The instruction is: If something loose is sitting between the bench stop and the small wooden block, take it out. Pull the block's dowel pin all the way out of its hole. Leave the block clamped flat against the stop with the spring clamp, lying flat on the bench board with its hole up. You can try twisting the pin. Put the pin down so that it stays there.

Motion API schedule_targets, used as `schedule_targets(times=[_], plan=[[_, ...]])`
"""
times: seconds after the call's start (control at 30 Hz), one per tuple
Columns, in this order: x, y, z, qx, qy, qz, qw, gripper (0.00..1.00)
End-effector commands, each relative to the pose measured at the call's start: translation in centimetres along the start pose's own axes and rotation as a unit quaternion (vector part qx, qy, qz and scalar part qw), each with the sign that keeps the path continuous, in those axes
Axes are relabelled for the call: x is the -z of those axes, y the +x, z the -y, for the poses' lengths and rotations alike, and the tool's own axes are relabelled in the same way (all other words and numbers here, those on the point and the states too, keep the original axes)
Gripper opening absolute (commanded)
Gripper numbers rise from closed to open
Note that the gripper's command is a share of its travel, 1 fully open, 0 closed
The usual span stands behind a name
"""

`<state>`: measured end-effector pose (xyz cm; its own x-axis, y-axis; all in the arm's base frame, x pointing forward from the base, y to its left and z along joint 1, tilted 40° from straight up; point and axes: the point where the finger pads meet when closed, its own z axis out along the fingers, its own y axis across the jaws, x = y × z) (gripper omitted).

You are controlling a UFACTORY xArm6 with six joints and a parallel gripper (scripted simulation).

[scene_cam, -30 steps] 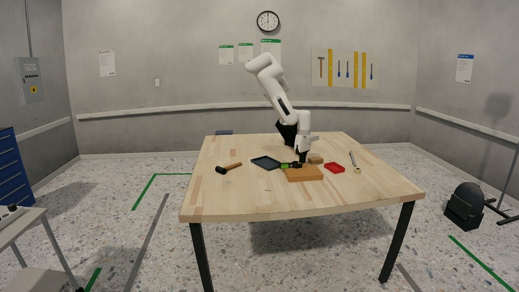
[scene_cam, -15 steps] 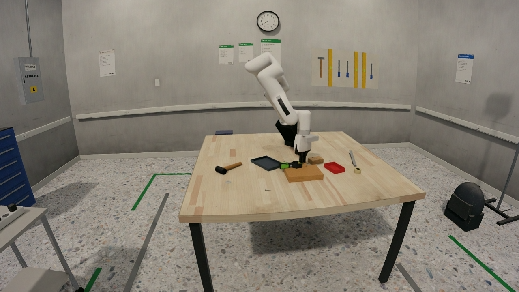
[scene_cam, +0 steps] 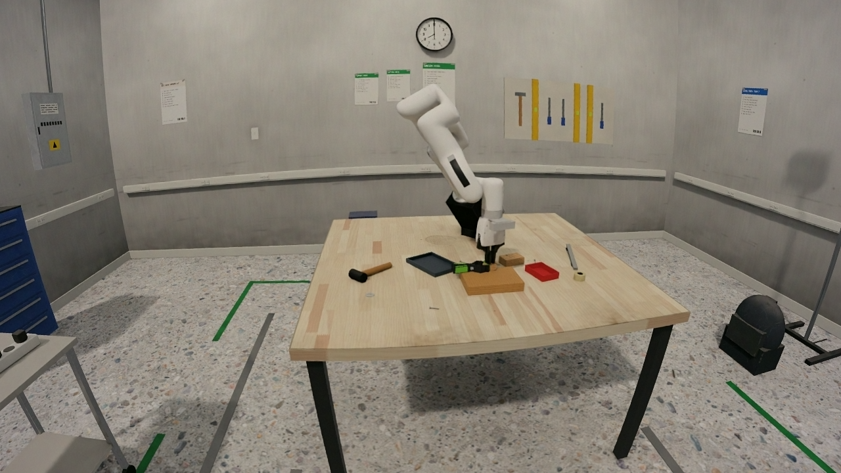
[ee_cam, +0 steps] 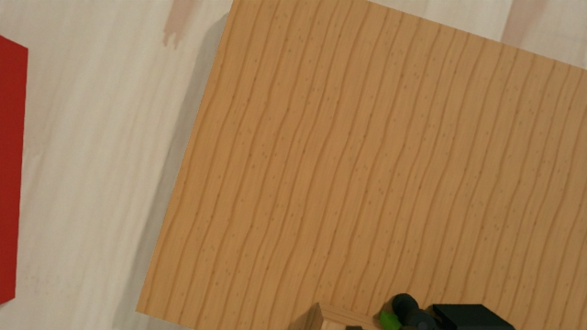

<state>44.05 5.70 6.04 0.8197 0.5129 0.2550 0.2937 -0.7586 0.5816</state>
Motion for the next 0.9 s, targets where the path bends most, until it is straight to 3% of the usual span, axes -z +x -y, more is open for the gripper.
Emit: schedule_targets(times=[0.0, 0.87], plan=[[0.07, 0.11, -0.01, -0.033, -0.001, -0.002, 0.999, 0.0], [0.1, 0.11, -0.01, -0.165, 0.0, -0.002, 0.986, 0.0]])
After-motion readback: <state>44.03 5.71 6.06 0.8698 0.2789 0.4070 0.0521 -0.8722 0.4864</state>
